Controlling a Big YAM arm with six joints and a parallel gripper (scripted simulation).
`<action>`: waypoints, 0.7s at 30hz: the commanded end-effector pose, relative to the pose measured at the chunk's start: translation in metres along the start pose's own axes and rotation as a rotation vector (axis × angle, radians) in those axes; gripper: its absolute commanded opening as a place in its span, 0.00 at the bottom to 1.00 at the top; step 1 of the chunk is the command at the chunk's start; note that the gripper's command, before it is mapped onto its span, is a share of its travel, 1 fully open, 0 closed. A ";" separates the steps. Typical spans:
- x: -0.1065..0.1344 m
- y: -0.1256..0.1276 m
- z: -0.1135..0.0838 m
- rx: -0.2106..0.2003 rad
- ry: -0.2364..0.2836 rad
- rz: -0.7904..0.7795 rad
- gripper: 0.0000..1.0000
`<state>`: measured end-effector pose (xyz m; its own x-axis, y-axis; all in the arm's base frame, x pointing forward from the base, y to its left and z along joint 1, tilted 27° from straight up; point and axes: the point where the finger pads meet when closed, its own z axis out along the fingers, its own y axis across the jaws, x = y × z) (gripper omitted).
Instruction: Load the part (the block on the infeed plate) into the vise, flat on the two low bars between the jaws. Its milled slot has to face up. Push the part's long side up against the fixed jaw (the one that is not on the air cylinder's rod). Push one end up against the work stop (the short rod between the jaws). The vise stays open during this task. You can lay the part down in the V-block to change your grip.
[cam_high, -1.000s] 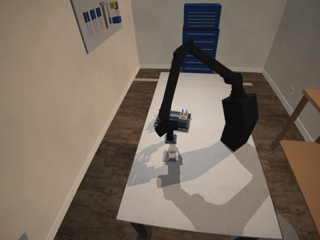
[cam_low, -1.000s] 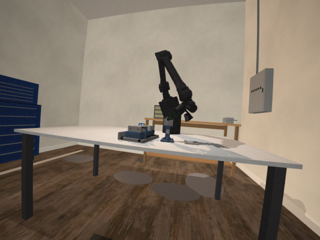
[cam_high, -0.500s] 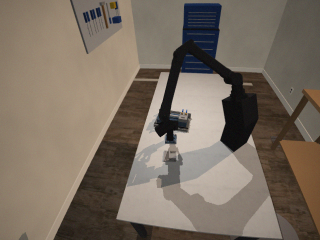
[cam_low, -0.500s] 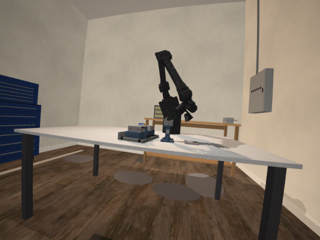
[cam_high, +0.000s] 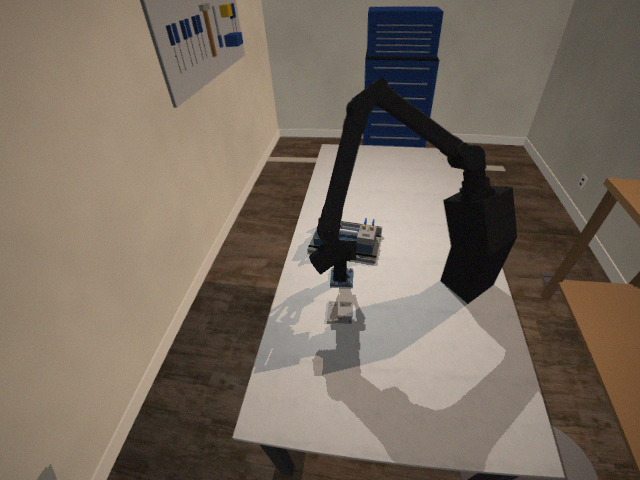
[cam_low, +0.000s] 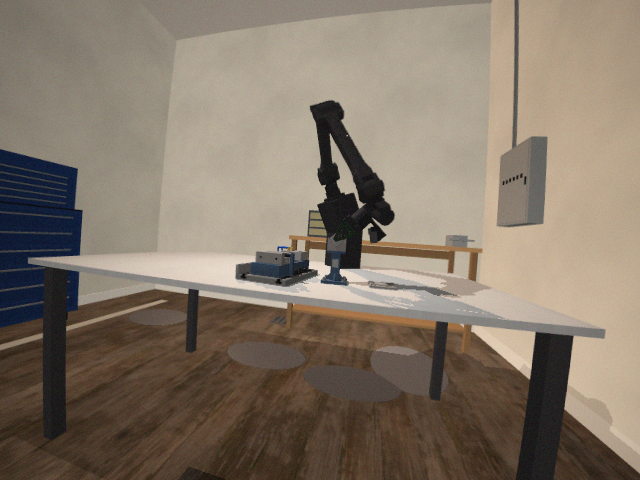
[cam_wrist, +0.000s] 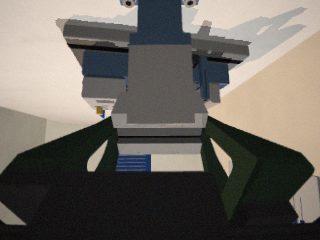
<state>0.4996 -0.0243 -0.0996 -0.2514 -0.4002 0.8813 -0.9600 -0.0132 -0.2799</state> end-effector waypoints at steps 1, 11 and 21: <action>-0.008 -0.002 -0.005 0.008 0.002 -0.006 0.00; -0.008 -0.002 -0.006 0.010 0.001 -0.006 0.00; -0.008 -0.003 -0.010 0.015 -0.001 -0.007 0.00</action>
<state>0.4993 -0.0243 -0.0996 -0.2502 -0.3999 0.8817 -0.9603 -0.0132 -0.2785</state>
